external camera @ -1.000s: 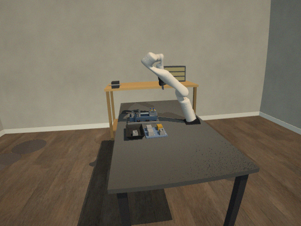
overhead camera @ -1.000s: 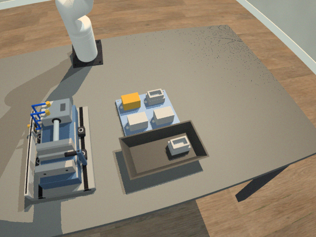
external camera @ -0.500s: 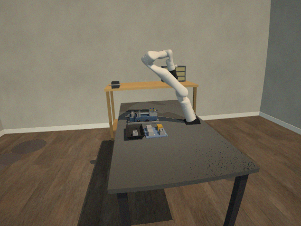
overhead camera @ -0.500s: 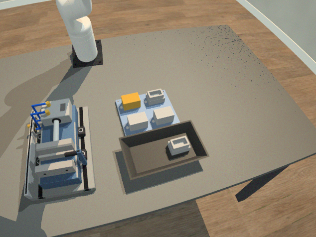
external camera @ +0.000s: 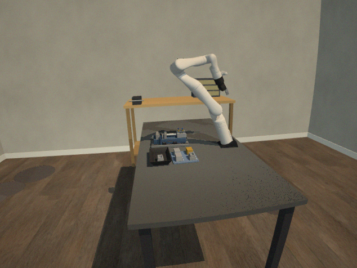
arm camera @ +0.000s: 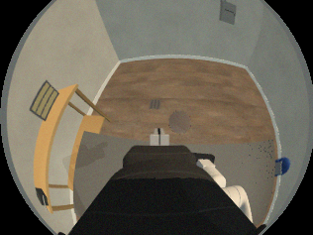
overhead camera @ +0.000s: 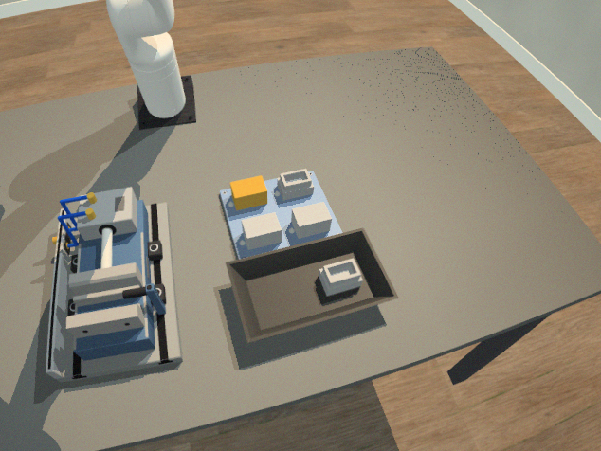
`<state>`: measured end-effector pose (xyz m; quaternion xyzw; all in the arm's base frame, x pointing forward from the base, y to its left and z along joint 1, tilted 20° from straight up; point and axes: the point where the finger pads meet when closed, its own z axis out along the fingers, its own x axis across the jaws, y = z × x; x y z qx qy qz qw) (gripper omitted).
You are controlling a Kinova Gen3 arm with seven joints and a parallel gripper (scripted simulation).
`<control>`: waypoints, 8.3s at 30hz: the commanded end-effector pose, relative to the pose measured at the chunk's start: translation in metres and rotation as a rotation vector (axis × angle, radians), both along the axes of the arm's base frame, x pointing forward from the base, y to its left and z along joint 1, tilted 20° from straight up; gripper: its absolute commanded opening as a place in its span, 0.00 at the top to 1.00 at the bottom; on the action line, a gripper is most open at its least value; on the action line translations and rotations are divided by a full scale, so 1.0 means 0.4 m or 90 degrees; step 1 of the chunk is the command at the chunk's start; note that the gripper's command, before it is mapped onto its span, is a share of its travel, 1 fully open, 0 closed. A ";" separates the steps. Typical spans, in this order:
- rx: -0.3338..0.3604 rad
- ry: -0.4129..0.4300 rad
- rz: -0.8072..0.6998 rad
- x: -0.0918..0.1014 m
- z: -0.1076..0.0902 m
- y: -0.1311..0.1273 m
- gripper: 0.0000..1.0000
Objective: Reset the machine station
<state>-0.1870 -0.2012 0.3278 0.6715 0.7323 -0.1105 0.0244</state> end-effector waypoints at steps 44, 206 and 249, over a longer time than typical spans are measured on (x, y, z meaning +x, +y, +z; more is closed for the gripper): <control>-0.029 -0.045 -1.599 0.076 -0.067 1.081 1.00; 0.084 0.394 -2.970 1.109 -0.273 1.080 0.00; 0.084 0.394 -2.970 1.179 -0.462 1.076 0.00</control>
